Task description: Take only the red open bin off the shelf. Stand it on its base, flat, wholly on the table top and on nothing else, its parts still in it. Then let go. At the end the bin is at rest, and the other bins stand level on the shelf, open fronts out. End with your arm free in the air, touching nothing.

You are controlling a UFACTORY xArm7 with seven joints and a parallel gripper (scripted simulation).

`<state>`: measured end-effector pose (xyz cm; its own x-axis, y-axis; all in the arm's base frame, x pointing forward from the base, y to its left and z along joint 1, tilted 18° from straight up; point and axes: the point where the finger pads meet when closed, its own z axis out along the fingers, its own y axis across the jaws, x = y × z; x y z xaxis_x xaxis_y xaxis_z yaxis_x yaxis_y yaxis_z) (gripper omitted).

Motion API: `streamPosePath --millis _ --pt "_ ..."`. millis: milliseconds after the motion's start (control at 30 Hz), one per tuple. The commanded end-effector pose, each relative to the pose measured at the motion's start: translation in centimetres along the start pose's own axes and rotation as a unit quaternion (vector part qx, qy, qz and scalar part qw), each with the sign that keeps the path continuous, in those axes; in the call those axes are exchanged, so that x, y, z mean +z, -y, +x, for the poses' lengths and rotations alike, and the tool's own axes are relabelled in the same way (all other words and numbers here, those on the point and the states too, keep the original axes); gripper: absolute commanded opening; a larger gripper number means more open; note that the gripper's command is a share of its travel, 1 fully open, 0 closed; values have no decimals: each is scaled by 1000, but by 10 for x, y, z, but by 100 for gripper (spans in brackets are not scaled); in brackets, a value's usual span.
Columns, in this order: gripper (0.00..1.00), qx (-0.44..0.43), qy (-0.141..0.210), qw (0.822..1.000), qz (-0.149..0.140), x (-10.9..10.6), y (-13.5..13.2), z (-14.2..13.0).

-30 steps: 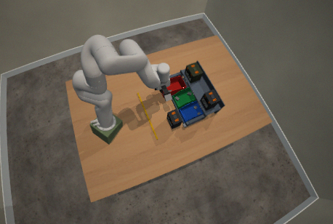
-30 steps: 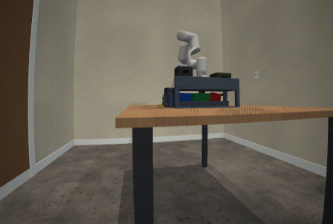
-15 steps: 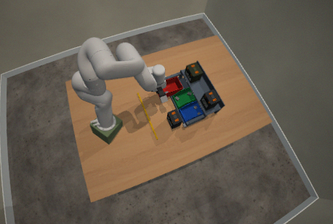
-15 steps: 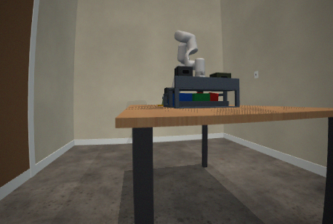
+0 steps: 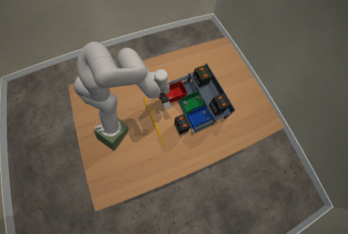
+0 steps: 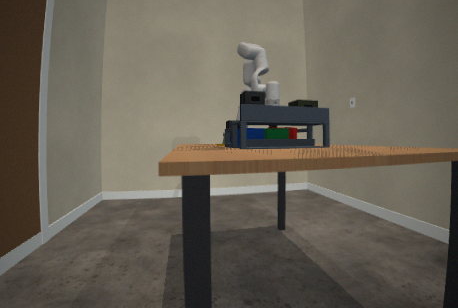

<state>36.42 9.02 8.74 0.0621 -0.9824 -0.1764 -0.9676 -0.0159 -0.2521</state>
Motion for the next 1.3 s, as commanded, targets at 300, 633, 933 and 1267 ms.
streamPosePath --millis 300,633,933,1267 --pt "0 0 -1 1000 3 -1 -45 0" --pt "0 0 -1 1000 3 -1 -45 0" --pt "0 0 -1 1000 3 -1 -42 0" --pt "0 0 -1 1000 3 -1 -42 0"
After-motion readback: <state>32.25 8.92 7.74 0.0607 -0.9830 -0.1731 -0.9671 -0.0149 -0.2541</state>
